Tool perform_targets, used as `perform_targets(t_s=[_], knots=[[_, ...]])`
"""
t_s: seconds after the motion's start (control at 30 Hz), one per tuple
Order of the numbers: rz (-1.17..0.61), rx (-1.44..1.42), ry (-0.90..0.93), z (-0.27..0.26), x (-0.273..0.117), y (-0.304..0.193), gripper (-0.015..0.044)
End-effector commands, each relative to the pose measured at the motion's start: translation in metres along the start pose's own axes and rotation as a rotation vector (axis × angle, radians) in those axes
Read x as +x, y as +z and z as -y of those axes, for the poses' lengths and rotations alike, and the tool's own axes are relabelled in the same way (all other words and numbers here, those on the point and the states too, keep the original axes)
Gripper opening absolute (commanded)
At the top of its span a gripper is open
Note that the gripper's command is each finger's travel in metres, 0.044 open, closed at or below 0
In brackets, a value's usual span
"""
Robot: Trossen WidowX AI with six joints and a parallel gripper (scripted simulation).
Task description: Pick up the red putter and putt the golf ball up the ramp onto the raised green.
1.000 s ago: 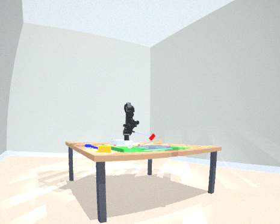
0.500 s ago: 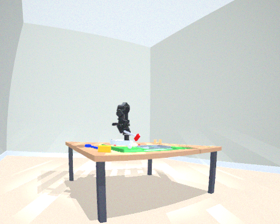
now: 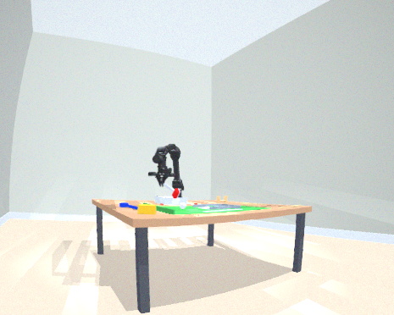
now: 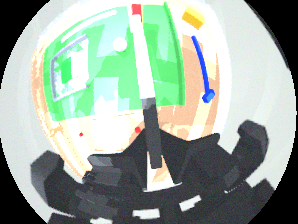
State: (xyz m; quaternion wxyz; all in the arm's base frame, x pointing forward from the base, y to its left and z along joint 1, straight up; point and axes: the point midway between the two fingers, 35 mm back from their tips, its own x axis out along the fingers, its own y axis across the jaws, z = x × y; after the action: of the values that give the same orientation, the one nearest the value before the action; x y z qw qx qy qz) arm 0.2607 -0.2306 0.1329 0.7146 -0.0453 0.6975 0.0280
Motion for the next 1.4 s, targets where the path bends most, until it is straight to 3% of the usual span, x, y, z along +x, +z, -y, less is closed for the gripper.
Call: perform_targets(t_s=[0.0, 0.27, 1.37], knots=[[0.006, 0.013, -0.005, 0.003, 0.007, 0.001, 0.0000], [0.006, 0.013, -0.005, 0.002, 0.036, 0.001, 0.0000], [0.006, 0.006, -0.007, 0.003, 0.064, 0.001, 0.0000]])
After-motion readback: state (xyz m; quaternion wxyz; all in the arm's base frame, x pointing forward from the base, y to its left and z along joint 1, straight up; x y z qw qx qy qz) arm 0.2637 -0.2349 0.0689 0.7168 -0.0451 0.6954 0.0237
